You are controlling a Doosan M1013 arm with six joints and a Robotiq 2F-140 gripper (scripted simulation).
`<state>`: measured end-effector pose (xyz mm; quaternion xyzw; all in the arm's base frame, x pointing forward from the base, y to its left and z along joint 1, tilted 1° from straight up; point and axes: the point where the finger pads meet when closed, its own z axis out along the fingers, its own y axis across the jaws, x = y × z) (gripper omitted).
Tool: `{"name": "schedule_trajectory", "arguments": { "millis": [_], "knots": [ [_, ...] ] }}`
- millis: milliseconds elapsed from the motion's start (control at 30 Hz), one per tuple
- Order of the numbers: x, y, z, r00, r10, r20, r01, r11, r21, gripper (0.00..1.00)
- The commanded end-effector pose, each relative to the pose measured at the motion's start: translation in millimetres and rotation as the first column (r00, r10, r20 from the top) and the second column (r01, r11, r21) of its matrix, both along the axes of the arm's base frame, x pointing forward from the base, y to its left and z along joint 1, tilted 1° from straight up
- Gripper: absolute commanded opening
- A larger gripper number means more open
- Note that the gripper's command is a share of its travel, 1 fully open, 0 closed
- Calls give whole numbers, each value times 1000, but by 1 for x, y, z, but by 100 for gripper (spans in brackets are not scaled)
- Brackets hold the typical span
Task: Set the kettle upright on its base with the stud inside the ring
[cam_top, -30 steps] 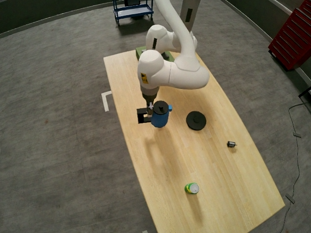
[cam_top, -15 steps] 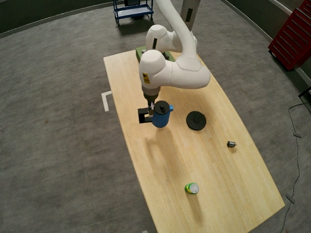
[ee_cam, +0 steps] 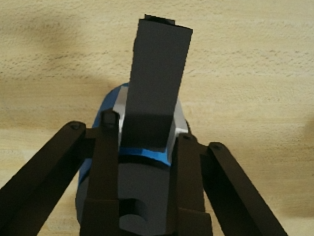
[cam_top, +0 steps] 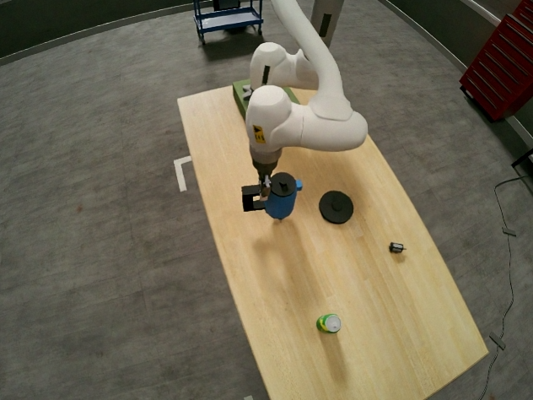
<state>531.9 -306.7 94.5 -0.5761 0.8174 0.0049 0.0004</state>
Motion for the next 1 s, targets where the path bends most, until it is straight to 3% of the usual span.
{"name": "schedule_trajectory", "arguments": {
  "millis": [0,967],
  "knots": [
    [2,4,1,1000,0,1,0,1000,0,10],
    [33,71,1,1000,0,1,0,1000,0,10]
  ]
}}
